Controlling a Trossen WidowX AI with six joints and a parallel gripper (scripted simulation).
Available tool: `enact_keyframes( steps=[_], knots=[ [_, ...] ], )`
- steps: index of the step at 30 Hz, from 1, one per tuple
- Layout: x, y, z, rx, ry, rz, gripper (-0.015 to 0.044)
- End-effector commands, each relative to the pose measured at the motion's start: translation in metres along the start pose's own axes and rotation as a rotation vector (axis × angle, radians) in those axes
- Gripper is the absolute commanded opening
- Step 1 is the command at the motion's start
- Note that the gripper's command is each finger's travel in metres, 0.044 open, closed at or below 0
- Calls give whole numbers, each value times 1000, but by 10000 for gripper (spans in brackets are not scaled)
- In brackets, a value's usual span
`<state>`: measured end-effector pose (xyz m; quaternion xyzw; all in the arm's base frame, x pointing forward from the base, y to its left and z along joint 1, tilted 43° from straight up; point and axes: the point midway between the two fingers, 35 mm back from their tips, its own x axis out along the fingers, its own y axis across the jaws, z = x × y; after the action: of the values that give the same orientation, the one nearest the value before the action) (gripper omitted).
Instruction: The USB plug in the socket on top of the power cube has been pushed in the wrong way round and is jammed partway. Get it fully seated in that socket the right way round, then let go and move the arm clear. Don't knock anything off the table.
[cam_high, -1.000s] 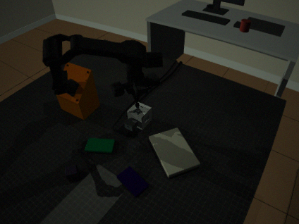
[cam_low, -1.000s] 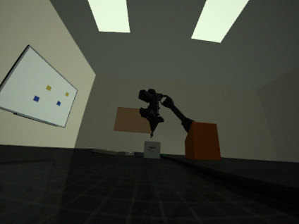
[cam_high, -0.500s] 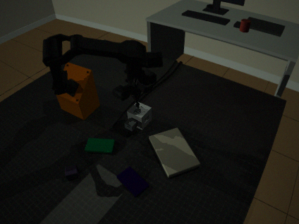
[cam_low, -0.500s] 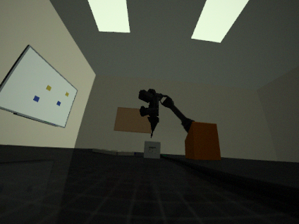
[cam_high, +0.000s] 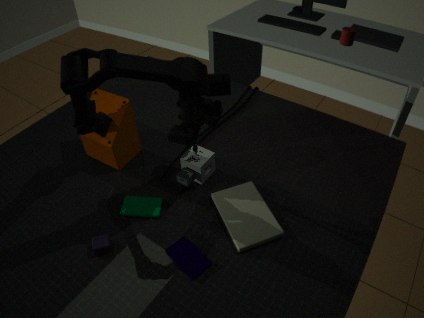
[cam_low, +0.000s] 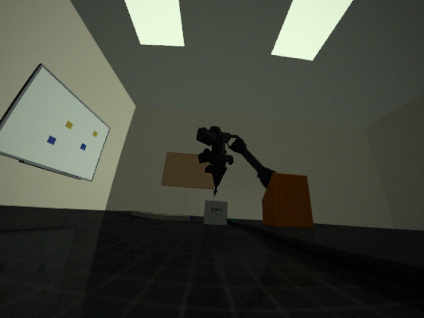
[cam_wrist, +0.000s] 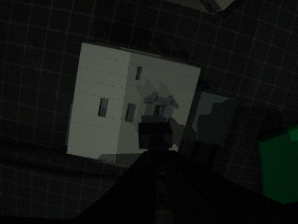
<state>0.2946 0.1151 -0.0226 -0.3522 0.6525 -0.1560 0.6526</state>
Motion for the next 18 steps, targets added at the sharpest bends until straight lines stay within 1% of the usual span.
enact_keyframes(
  steps=[1, 18],
  knots=[
    [0, 0, 0, -113, -1, 0, 0],
    [0, 0, 0, -558, -1, 0, 0]
  ],
)
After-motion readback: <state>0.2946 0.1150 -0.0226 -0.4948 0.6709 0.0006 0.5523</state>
